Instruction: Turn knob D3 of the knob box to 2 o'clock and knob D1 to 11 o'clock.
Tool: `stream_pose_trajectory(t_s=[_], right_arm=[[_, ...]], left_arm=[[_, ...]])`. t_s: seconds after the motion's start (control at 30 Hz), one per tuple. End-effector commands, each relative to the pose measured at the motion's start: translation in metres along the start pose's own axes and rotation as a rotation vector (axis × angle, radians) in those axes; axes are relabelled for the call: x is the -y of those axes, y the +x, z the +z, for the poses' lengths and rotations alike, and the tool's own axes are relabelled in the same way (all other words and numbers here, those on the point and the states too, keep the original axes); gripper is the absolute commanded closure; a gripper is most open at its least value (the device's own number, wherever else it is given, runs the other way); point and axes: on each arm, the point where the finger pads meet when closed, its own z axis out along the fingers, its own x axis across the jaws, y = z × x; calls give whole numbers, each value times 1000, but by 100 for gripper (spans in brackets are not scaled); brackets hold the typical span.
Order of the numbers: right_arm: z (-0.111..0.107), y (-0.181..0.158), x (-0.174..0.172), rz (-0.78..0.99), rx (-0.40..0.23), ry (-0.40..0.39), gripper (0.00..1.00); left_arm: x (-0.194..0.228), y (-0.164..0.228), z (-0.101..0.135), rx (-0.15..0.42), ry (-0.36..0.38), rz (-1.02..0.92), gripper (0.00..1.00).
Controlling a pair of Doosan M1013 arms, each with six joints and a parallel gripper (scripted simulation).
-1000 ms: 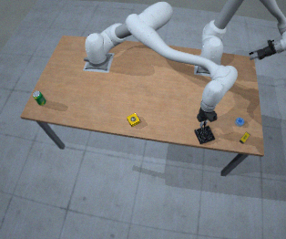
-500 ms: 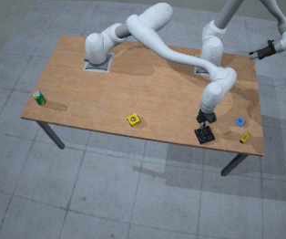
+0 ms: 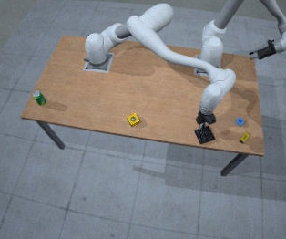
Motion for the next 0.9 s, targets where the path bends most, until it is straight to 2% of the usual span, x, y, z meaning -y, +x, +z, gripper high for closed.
stream_pose_trajectory(t_s=[0.0,0.87], right_arm=[[0,0,0,0,1,1,54],[3,0,0,0,1,1,54]], left_arm=[[0,0,0,0,-1,0,0],[0,0,0,0,-1,0,0]])
